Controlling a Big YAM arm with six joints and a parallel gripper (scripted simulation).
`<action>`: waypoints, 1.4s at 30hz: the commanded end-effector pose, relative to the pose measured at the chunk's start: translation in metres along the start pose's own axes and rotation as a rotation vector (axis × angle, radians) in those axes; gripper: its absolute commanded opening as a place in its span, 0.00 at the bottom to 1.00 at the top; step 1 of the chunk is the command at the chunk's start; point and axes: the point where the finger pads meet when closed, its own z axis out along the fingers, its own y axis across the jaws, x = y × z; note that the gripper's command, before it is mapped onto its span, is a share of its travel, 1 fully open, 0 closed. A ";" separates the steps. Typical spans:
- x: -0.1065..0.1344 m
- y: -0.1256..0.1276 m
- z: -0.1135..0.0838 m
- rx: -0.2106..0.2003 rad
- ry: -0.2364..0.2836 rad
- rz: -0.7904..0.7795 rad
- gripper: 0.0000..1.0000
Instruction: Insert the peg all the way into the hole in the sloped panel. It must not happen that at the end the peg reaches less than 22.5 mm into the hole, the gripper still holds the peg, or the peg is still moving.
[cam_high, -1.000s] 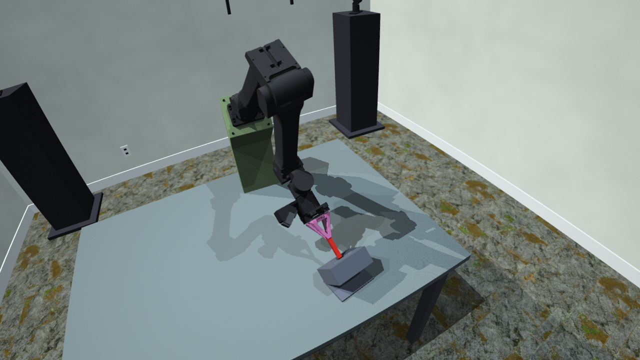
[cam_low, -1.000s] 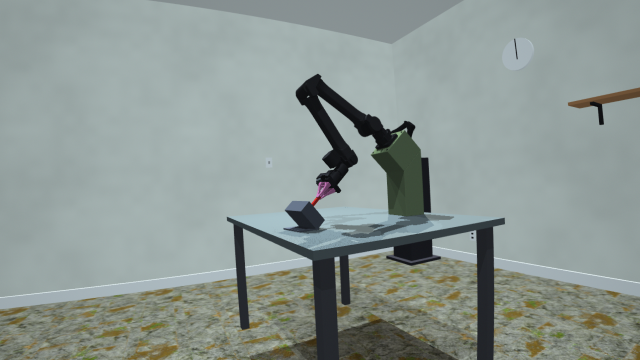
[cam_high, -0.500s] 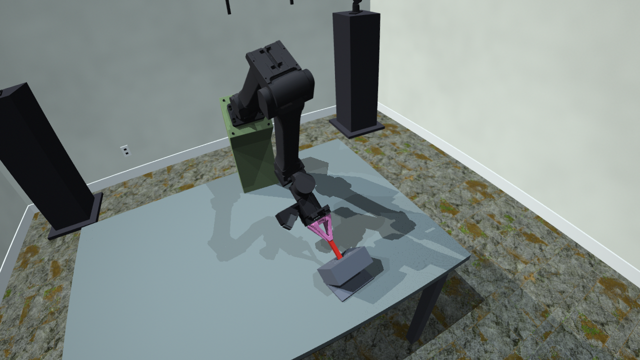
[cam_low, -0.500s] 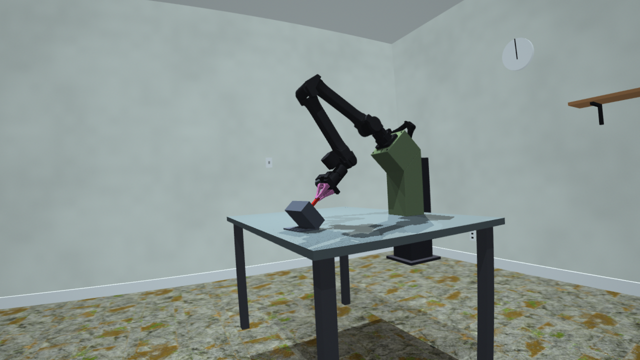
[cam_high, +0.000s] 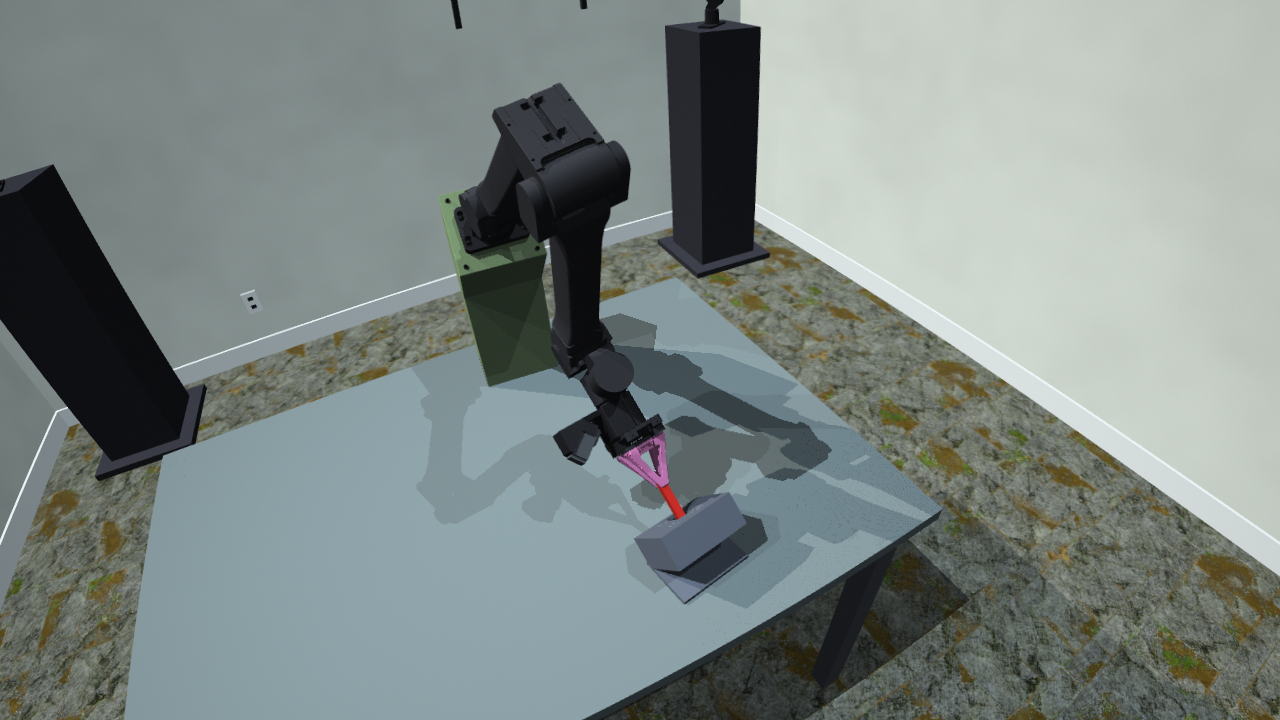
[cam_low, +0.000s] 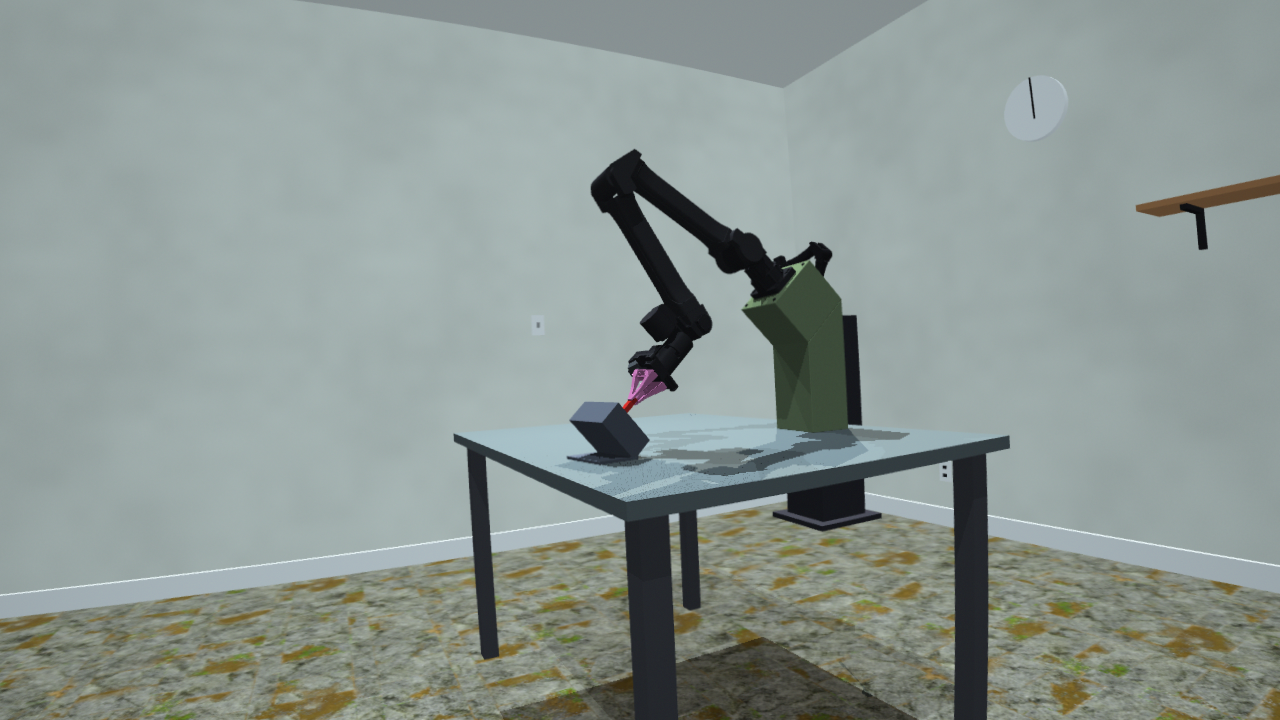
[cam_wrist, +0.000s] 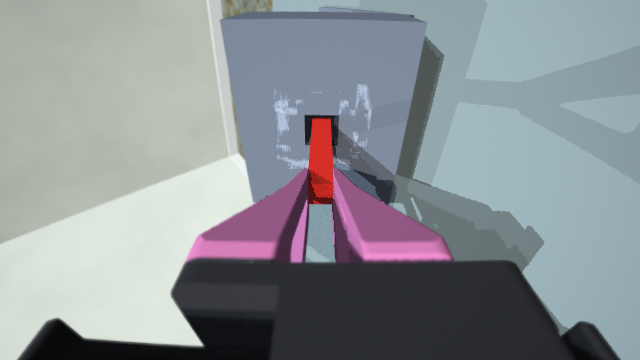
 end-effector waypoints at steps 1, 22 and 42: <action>-0.008 -0.007 0.006 0.011 -0.014 0.004 0.00; 0.000 0.002 0.009 -0.005 0.000 0.000 0.00; 0.000 0.004 0.004 -0.011 -0.001 0.000 1.00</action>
